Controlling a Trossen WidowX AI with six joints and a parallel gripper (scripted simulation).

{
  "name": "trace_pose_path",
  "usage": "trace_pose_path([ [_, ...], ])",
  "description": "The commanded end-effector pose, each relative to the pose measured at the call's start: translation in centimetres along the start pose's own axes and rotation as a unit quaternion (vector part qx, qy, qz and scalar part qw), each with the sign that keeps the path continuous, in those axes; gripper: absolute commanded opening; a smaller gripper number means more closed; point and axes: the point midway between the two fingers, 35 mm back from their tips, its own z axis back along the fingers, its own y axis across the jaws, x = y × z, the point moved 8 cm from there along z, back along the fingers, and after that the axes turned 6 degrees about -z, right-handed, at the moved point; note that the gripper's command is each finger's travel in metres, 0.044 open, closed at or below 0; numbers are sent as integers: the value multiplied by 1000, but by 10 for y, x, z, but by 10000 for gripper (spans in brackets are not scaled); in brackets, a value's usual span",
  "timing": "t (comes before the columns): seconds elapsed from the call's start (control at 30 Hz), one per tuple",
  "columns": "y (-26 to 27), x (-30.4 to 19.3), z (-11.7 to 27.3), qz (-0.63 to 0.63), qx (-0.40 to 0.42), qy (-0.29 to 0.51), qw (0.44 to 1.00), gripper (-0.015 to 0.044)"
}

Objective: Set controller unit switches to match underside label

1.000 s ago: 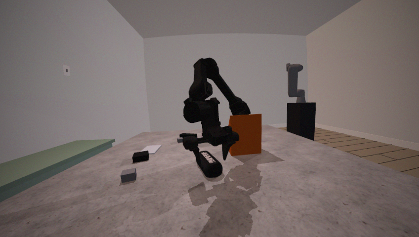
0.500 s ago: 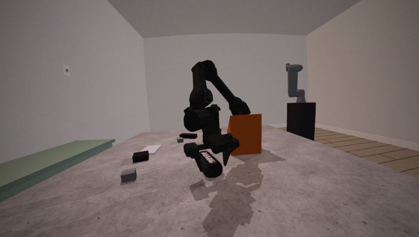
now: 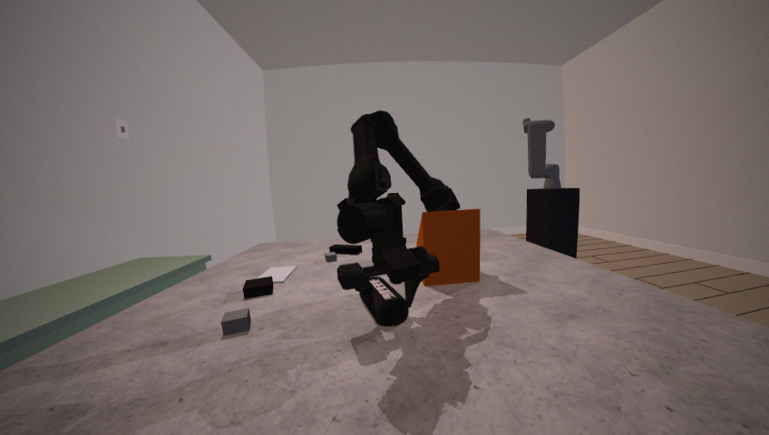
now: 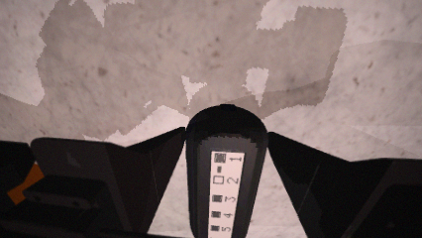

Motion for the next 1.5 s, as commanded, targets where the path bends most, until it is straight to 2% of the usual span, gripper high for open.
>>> trace_pose_path([
  [0.0, 0, 0, -1, 1, -1, 1, 1000, 327],
  [1.47, -1, -9, 27, 1, -1, 1, 1000, 336],
])
